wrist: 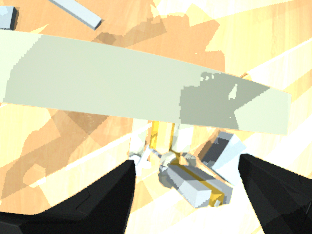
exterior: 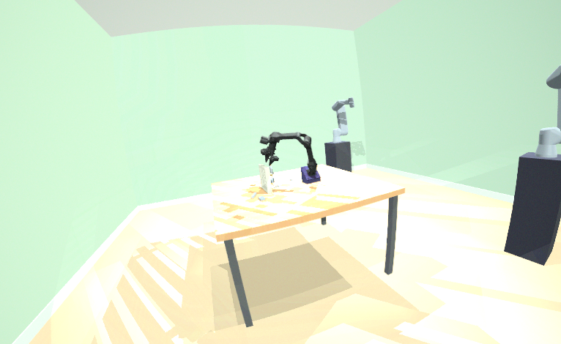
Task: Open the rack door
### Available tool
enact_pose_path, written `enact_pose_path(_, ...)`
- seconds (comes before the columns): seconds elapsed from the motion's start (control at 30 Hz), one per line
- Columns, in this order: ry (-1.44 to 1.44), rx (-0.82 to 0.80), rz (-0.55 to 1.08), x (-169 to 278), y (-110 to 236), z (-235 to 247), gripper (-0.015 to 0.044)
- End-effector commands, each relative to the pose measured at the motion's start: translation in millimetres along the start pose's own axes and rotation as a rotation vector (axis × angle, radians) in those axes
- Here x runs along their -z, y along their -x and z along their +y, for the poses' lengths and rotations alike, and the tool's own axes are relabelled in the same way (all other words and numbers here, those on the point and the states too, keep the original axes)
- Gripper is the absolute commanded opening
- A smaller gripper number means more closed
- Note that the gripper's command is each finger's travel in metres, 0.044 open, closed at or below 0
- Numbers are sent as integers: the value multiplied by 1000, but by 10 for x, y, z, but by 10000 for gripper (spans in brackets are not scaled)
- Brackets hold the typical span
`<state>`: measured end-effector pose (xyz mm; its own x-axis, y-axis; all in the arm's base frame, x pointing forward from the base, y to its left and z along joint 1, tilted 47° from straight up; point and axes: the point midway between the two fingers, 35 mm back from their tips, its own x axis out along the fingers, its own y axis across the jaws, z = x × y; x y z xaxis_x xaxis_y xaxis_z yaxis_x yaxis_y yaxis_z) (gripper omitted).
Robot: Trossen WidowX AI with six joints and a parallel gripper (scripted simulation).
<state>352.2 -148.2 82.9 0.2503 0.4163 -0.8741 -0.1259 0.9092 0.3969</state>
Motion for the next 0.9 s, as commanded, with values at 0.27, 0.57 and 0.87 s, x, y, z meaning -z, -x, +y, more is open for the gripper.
enact_pose_path(0.27, -109, -201, 63, 236, -40, -274, 280)
enact_pose_path(0.57, -200, -360, 76, 407, -40, -448, 280)
enact_pose_path(0.87, -209, -372, 91, 421, -107, -436, 280)
